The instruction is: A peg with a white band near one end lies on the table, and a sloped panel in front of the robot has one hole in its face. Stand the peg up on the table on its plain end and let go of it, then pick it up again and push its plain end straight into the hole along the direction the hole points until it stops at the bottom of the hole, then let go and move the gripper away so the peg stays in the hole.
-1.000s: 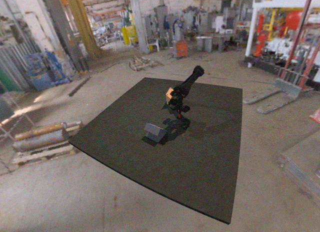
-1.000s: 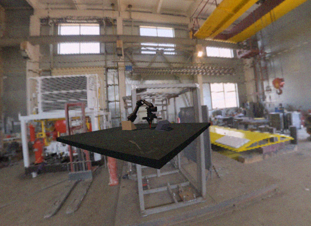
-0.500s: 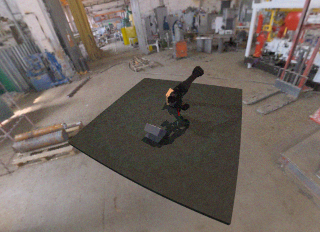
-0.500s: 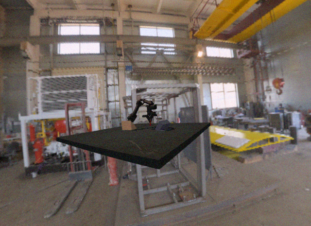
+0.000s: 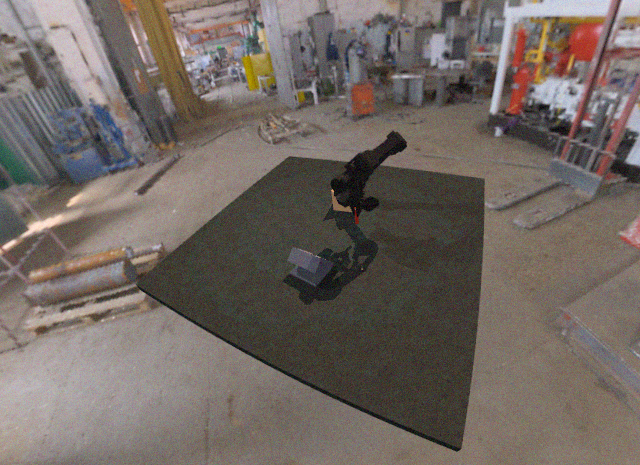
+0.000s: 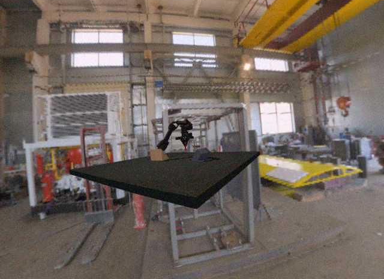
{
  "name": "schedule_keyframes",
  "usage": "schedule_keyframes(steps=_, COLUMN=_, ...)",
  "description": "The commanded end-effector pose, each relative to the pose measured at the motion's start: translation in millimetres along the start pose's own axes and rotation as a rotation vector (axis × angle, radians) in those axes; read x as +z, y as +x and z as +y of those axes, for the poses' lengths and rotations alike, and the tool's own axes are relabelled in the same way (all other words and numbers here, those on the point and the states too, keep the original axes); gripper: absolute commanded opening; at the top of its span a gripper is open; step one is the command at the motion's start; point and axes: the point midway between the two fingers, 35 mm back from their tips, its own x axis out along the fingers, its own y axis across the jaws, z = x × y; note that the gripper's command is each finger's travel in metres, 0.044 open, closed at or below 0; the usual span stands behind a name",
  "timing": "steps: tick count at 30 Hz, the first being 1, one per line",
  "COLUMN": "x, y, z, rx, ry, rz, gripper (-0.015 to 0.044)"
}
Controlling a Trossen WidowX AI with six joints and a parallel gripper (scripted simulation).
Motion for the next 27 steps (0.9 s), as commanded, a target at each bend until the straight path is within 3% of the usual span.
schedule_keyframes(steps=1, x=0.4, y=-1.5, z=-0.9, rx=-0.006, ry=0.000, rz=0.003, gripper=0.0000)
schedule_keyframes(steps=27, x=27.0, y=7.9, z=-15.5, rx=-0.006, ry=0.055, rz=-0.152, gripper=0.0000)
